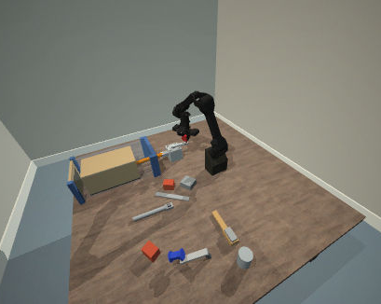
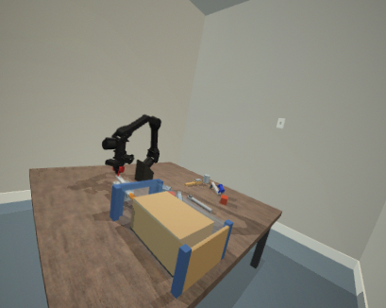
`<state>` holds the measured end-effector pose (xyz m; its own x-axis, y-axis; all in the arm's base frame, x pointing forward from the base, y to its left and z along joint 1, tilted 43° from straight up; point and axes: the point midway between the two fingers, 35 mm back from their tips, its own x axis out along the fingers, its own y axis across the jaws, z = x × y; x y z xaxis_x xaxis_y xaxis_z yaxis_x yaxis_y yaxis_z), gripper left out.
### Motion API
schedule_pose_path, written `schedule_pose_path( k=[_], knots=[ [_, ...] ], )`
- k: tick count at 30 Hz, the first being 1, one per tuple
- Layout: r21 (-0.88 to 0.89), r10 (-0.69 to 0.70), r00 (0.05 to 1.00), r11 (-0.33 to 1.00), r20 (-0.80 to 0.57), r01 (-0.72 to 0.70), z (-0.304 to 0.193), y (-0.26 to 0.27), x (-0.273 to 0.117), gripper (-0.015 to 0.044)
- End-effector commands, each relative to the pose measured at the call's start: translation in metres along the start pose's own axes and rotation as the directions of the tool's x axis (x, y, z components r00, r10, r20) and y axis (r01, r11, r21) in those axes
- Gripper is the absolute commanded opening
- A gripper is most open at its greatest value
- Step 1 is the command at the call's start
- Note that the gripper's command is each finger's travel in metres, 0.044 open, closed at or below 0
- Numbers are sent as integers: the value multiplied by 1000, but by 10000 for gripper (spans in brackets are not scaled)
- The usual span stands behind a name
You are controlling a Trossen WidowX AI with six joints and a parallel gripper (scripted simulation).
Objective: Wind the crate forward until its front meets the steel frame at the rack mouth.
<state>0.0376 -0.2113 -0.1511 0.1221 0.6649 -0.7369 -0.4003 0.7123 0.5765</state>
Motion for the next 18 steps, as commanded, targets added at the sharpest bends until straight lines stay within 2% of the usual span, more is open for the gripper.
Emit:
schedule_pose_path(
  k=[1,18],
  knots=[
    [-6,-15,1000,1000,-9,15,-5,-10,1,0],
    [-6,-17,1000,1000,-10,17,-17,-42,0,0]
  ],
)
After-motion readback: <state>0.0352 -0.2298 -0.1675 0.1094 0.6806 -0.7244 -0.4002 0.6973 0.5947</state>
